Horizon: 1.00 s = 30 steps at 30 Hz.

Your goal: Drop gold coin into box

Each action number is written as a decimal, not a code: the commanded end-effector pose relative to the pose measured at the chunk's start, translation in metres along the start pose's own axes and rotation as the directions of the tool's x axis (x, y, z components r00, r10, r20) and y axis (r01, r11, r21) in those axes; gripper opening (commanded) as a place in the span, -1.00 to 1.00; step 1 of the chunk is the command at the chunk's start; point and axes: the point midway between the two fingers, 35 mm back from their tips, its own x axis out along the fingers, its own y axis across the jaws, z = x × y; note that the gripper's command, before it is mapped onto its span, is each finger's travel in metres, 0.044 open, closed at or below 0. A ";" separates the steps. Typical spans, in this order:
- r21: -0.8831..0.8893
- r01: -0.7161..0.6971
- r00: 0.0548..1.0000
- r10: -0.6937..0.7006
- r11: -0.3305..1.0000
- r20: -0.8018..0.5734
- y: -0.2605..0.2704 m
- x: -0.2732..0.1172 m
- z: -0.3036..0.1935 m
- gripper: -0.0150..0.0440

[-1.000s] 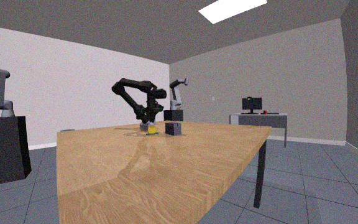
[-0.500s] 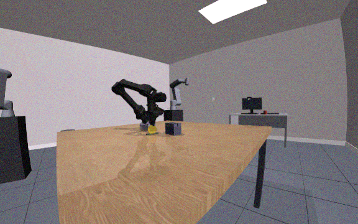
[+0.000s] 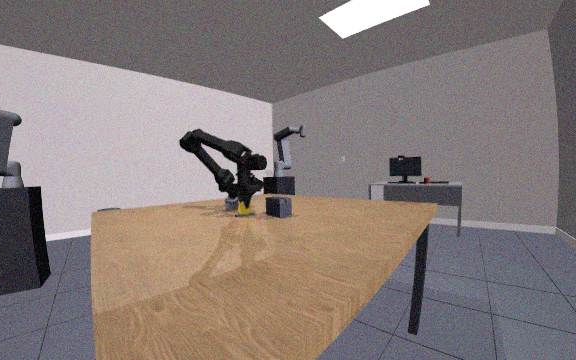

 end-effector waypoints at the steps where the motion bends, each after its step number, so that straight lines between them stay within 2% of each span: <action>1: -0.005 0.002 1.000 -0.002 1.000 -0.005 0.000 0.007 0.000 0.05; 14: -0.004 0.003 1.000 -0.003 1.000 -0.011 0.002 0.024 -0.002 0.05; 20: -0.004 0.003 1.000 -0.003 1.000 -0.011 0.002 0.024 -0.002 -0.48; 30: -0.004 0.003 1.000 -0.003 1.000 -0.010 0.002 0.024 -0.002 -0.49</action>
